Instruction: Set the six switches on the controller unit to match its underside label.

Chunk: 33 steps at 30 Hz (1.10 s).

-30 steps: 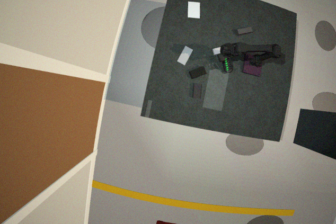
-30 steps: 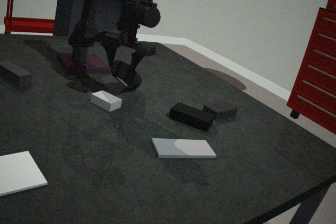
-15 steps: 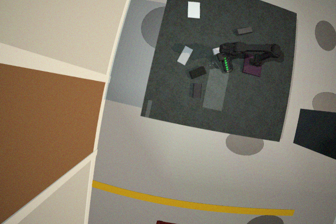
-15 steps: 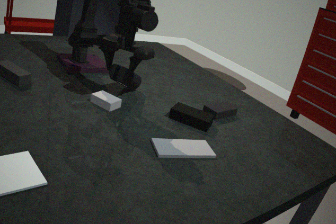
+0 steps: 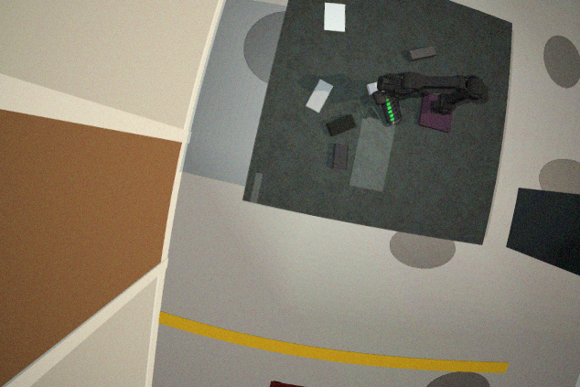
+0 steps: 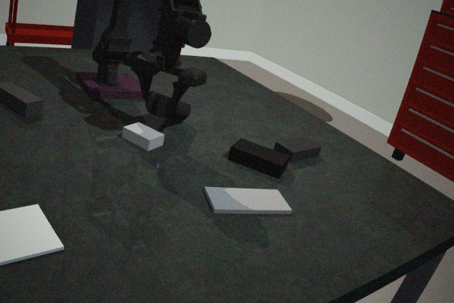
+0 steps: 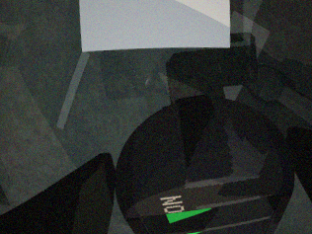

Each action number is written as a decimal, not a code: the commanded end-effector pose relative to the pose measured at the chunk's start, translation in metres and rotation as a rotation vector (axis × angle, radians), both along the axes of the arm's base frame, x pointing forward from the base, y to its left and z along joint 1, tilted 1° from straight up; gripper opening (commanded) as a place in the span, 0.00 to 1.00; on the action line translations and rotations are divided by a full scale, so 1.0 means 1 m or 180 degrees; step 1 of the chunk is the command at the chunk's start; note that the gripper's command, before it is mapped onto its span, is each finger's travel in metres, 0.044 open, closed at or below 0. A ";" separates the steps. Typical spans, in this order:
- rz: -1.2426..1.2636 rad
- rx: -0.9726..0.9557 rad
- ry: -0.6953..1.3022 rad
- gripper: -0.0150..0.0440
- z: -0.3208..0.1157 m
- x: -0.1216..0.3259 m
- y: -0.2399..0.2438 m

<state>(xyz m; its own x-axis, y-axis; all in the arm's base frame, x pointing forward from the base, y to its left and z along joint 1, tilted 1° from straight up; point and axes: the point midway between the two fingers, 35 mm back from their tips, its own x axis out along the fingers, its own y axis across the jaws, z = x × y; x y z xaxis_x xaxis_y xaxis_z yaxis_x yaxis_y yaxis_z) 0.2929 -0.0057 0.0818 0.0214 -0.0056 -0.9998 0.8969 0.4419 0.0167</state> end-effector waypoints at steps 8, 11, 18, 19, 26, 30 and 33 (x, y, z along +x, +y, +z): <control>0.0029 0.0018 0.0066 0.83 -0.012 -0.002 -0.002; 0.0029 0.0018 0.0066 0.83 -0.014 -0.001 -0.003; 0.0029 0.0018 0.0065 0.83 -0.019 0.000 -0.005; 0.0029 0.0018 0.0065 0.83 -0.020 0.000 -0.005; 0.0029 0.0017 0.0065 0.83 -0.025 0.000 -0.006; 0.0029 0.0017 0.0065 0.83 -0.028 0.000 -0.006; 0.0029 0.0017 0.0065 0.83 -0.030 0.000 -0.006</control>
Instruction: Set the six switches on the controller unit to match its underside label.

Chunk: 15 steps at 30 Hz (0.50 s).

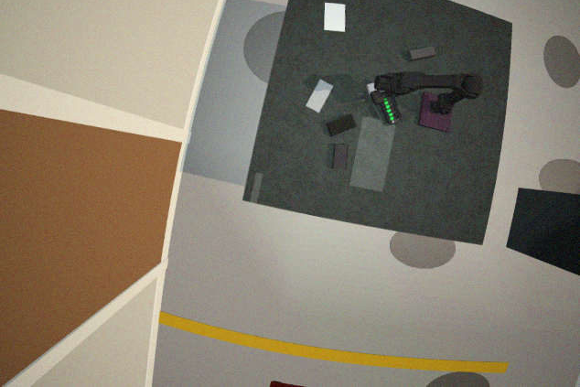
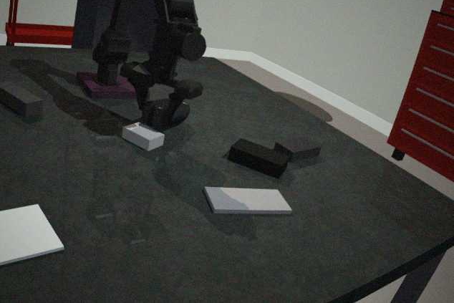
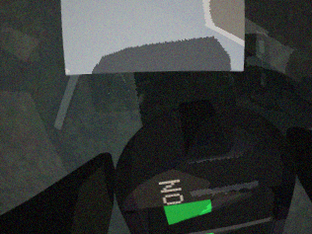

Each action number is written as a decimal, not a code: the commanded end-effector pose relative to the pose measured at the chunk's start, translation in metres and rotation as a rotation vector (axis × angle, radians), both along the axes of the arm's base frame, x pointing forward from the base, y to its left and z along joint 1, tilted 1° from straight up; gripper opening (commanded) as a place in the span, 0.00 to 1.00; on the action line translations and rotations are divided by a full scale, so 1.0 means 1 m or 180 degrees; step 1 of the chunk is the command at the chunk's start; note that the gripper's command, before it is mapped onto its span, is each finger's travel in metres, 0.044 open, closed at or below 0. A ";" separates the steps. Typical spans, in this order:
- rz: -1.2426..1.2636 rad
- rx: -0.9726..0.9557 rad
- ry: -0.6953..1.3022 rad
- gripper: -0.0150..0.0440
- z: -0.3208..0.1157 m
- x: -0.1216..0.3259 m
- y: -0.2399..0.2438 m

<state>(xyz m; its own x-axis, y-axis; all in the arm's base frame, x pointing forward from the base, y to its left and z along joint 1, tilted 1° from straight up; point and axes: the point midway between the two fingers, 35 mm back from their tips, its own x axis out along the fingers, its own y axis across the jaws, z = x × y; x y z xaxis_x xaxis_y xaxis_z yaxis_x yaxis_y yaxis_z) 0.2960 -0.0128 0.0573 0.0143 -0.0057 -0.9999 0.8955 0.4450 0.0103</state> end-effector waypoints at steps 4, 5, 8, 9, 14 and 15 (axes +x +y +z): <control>0.0018 0.0018 0.0043 0.83 -0.008 -0.003 0.001; 0.0018 0.0018 0.0043 0.83 -0.009 -0.003 0.001; 0.0018 0.0018 0.0043 0.83 -0.011 -0.003 0.001; 0.0018 0.0018 0.0043 0.83 -0.012 -0.003 0.001; 0.0018 0.0018 0.0043 0.83 -0.016 -0.003 0.001; 0.0018 0.0018 0.0043 0.83 -0.016 -0.003 0.001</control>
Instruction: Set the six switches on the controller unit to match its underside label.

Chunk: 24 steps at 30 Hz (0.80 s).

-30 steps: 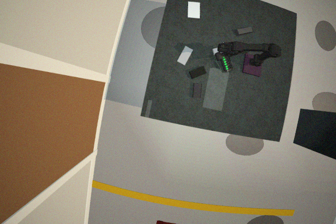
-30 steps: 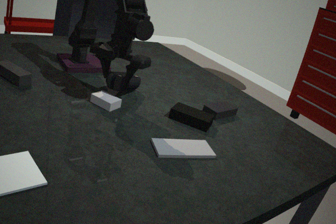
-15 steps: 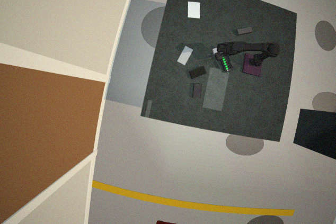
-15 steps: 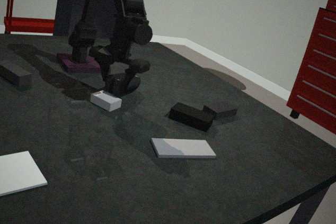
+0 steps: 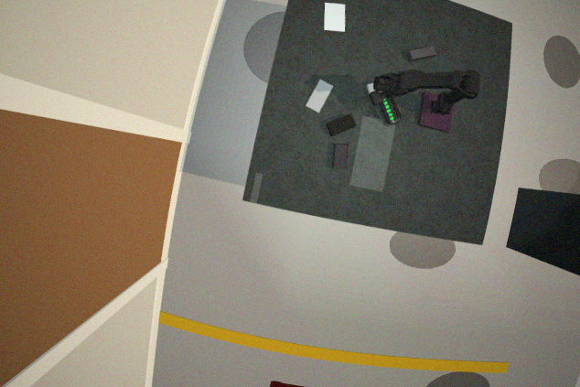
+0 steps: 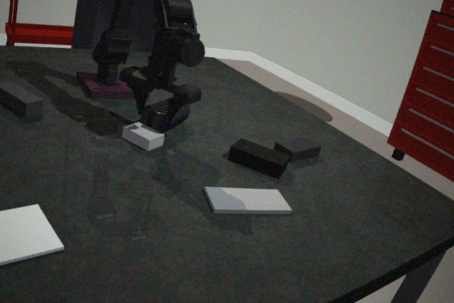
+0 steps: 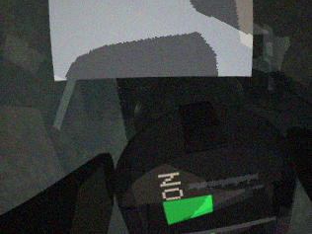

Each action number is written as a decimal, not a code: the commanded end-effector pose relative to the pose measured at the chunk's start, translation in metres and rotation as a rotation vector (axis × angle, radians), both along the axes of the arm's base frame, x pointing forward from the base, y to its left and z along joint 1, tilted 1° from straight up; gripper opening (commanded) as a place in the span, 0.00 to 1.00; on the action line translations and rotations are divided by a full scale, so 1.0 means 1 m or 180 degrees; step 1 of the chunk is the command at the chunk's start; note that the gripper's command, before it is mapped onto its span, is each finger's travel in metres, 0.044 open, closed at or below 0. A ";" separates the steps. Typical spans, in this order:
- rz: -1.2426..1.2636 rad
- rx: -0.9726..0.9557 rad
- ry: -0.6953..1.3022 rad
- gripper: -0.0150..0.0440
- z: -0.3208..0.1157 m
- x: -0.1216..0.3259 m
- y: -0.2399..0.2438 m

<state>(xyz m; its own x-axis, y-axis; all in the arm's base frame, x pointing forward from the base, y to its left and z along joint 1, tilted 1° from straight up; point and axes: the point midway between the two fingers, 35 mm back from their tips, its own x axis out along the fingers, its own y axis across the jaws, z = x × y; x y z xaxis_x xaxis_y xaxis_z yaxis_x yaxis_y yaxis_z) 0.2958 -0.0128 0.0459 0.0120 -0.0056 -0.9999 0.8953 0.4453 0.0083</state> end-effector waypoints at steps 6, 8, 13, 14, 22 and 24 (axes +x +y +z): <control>0.0015 0.0016 0.0033 0.83 -0.007 -0.002 0.001; 0.0012 0.0013 0.0026 0.83 -0.006 -0.002 0.001; 0.0000 0.0000 0.0011 0.92 -0.005 -0.001 0.000; 0.0000 0.0000 0.0011 0.96 -0.005 -0.001 0.000; 0.0000 0.0000 0.0011 1.00 -0.005 -0.001 0.000; 0.0000 0.0001 0.0011 1.00 -0.003 -0.001 0.003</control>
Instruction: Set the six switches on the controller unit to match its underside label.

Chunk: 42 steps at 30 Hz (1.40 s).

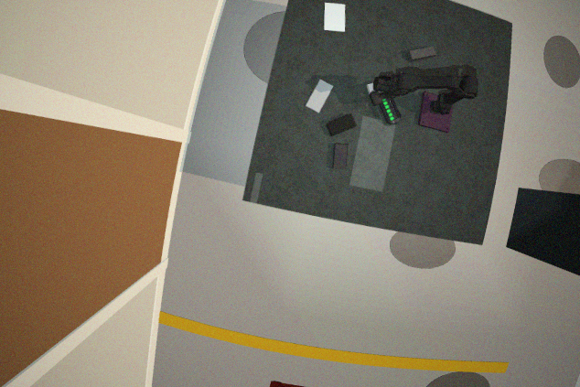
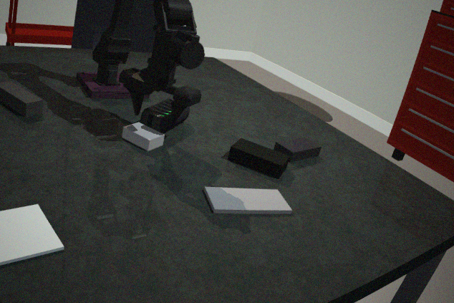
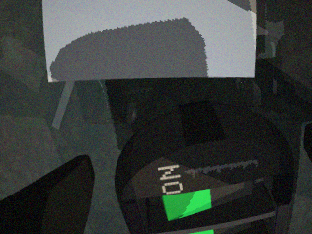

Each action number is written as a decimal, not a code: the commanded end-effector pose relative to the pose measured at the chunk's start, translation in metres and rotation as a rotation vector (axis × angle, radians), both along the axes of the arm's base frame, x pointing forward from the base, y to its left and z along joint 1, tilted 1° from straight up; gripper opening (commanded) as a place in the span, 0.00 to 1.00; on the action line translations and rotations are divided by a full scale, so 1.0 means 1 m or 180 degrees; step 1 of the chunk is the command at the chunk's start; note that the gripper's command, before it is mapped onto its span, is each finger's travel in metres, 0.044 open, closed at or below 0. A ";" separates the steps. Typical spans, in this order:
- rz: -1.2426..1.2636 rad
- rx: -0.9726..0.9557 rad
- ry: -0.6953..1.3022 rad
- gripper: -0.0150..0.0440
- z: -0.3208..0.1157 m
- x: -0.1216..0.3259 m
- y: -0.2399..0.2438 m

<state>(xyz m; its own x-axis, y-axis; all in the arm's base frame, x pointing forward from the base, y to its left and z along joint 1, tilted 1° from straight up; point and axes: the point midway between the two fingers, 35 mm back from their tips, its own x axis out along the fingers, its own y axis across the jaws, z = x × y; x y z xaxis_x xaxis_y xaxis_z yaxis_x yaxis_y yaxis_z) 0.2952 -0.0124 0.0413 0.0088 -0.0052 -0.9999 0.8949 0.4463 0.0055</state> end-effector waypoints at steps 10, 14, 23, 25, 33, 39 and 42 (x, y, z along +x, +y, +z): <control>-0.0003 0.0014 0.0006 1.00 0.040 -0.027 0.054; -0.0003 0.0014 0.0006 1.00 0.040 -0.027 0.054; -0.0003 0.0014 0.0006 1.00 0.040 -0.027 0.054; -0.0003 0.0014 0.0006 1.00 0.041 -0.027 0.054; 0.0010 0.0000 0.0010 1.00 0.089 -0.027 0.053; 0.0010 0.0000 0.0010 0.87 0.089 -0.027 0.053; 0.0010 0.0000 0.0010 0.73 0.089 -0.027 0.053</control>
<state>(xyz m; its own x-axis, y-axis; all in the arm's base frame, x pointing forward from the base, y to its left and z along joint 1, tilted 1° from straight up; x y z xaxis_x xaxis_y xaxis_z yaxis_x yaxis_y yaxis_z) 0.2681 0.0405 0.1276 0.0018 -0.0060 -1.0000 0.8939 0.4483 -0.0011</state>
